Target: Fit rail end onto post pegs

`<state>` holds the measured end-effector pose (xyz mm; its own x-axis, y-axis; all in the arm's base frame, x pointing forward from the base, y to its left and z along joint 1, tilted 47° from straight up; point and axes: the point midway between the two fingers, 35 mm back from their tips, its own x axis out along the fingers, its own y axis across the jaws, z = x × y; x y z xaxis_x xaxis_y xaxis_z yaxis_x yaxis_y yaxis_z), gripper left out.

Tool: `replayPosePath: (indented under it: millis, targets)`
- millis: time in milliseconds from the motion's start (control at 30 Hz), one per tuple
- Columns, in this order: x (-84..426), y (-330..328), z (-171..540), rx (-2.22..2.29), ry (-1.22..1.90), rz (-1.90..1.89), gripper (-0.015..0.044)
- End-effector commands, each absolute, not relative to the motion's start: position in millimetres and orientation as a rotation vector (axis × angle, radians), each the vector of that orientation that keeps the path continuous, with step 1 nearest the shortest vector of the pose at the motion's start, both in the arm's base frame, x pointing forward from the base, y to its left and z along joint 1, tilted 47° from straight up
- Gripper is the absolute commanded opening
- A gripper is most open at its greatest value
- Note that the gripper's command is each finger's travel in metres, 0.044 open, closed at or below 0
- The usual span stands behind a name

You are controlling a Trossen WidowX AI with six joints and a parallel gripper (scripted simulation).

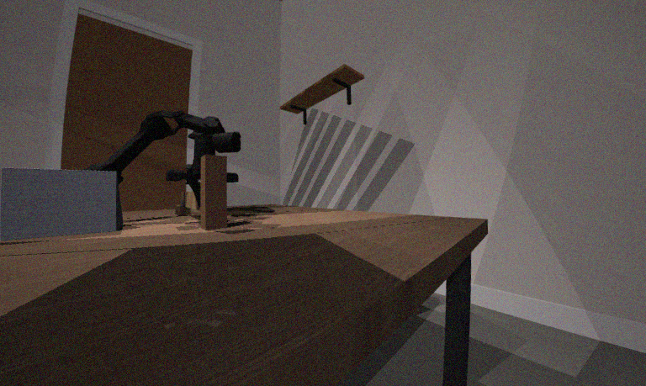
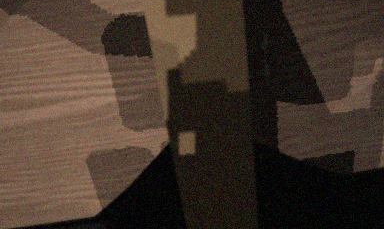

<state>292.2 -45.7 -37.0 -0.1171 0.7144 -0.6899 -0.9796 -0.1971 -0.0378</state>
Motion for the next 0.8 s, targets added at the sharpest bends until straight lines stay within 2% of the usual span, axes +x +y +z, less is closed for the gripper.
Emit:
replayPosePath:
  millis: [0,767]
  targets:
    - [294.4,-50.2,-37.6,-0.703,0.515,1.649,0.0]
    - [295.5,-54.9,-41.9,-0.703,0.515,1.649,0.0]
